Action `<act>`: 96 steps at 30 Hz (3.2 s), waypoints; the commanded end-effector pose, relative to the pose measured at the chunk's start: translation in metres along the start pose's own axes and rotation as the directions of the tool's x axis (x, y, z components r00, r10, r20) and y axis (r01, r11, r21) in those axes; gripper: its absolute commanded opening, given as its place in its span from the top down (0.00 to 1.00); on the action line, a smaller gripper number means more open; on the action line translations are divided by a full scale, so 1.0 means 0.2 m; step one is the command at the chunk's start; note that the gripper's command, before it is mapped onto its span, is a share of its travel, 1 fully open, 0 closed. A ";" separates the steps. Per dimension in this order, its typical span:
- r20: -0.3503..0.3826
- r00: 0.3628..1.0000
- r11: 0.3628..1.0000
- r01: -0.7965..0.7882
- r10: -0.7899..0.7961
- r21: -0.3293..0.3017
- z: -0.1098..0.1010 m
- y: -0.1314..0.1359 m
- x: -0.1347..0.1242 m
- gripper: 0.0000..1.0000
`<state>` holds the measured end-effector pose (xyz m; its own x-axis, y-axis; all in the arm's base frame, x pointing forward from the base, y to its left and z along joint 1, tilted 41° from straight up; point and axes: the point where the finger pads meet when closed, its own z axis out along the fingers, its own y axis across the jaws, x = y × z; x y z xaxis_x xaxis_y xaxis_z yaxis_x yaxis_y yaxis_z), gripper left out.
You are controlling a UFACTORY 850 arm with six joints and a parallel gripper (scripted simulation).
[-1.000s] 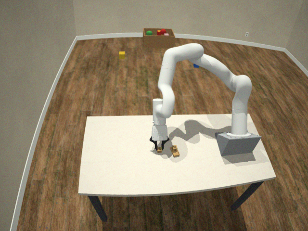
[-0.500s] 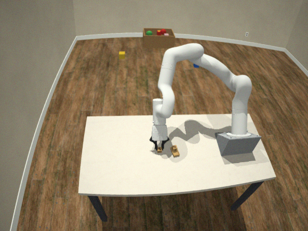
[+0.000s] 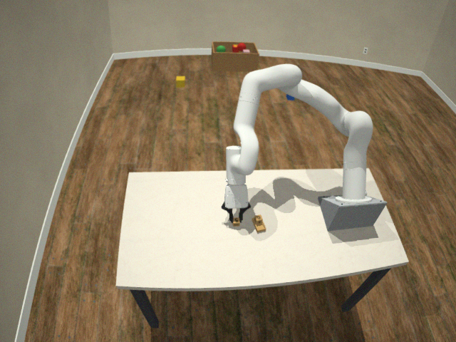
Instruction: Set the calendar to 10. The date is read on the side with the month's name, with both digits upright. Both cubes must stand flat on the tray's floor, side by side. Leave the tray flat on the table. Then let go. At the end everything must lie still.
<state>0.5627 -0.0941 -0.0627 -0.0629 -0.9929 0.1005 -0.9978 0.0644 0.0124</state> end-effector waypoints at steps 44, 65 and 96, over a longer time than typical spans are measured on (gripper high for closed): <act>0.000 1.000 1.000 0.001 -0.001 0.002 0.02 0.00 0.01 0.73; 0.000 1.000 1.000 0.001 -0.001 0.002 0.02 0.00 0.01 0.73; 0.000 1.000 1.000 0.001 -0.001 0.002 0.02 0.00 0.01 0.53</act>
<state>0.5625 -0.0971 -0.0663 -0.0629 -0.9929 0.1005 -0.9978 0.0644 0.0124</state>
